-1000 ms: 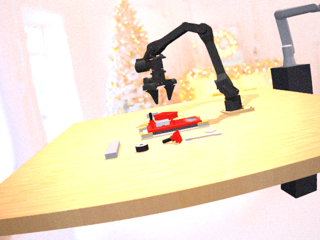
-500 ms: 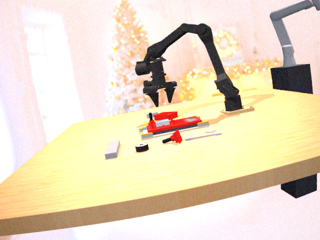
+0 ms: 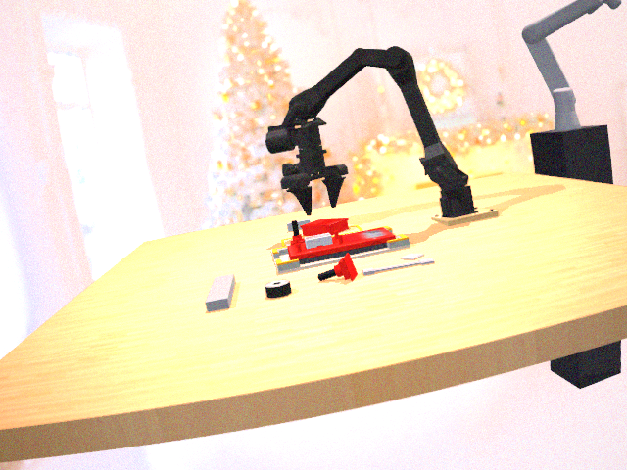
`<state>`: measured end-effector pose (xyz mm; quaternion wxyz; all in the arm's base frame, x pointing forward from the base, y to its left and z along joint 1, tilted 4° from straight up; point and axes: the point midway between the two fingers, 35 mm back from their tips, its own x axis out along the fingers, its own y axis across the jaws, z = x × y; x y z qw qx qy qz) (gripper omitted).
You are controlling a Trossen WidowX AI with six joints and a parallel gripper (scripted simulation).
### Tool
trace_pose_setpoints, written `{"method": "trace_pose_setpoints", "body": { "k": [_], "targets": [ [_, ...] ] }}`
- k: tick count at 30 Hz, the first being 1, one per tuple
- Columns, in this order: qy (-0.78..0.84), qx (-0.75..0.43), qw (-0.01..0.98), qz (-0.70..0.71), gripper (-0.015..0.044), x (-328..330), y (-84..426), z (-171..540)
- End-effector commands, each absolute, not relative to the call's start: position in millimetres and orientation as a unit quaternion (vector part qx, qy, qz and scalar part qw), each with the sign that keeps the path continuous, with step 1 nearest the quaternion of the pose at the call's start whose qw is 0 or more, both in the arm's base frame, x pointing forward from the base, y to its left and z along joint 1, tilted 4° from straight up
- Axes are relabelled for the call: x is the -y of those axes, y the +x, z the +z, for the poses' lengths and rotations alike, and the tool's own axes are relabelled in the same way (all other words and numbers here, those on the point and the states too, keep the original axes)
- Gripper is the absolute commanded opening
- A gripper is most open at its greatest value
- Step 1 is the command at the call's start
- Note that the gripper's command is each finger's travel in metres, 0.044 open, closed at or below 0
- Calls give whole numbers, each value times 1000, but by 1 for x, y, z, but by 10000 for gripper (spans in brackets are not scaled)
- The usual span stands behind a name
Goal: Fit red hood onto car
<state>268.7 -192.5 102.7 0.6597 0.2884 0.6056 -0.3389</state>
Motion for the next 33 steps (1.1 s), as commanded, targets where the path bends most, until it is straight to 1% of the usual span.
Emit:
{"method": "trace_pose_setpoints", "body": {
  "k": [1,33],
  "targets": [
    [290,-606,659,-339,440,192,268,98],
    [290,-606,659,-339,440,195,269,74]
  ]
}}
